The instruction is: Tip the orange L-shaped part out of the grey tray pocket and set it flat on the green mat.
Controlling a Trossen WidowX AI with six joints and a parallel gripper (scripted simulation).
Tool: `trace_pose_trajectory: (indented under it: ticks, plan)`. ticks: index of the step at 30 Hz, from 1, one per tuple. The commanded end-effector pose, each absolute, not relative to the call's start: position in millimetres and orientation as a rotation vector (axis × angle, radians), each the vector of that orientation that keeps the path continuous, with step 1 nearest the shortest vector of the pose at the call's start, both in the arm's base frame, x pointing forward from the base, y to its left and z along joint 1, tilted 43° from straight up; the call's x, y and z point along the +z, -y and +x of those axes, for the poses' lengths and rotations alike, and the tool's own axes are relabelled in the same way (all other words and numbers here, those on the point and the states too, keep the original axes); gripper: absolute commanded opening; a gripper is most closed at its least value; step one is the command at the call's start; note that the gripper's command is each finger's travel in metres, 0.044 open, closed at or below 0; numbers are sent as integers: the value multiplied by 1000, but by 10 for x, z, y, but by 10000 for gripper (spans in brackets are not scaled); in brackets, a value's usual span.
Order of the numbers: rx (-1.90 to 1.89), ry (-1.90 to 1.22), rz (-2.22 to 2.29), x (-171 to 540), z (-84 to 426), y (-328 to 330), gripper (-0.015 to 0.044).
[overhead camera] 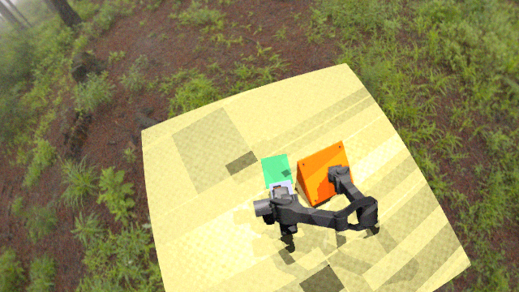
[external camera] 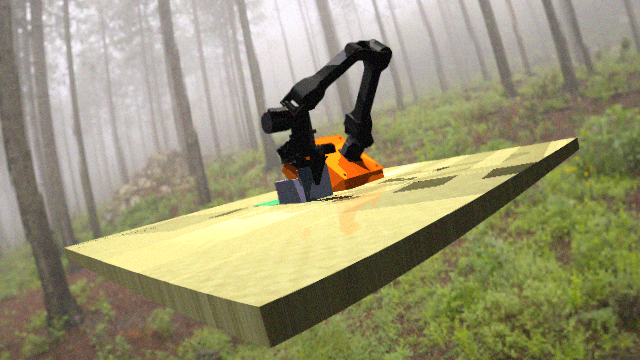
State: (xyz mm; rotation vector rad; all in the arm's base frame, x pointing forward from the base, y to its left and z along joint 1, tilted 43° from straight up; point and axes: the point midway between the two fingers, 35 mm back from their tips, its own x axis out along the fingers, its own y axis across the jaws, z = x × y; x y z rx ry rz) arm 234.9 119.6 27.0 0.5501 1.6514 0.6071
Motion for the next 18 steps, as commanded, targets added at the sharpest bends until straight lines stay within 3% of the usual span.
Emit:
trace_pose_trajectory:
  ticks: [1,18]
  plan:
    - [602,-1662,555,249,2321,-1196,180]
    - [606,-1654,551,288,2346,-1196,180]
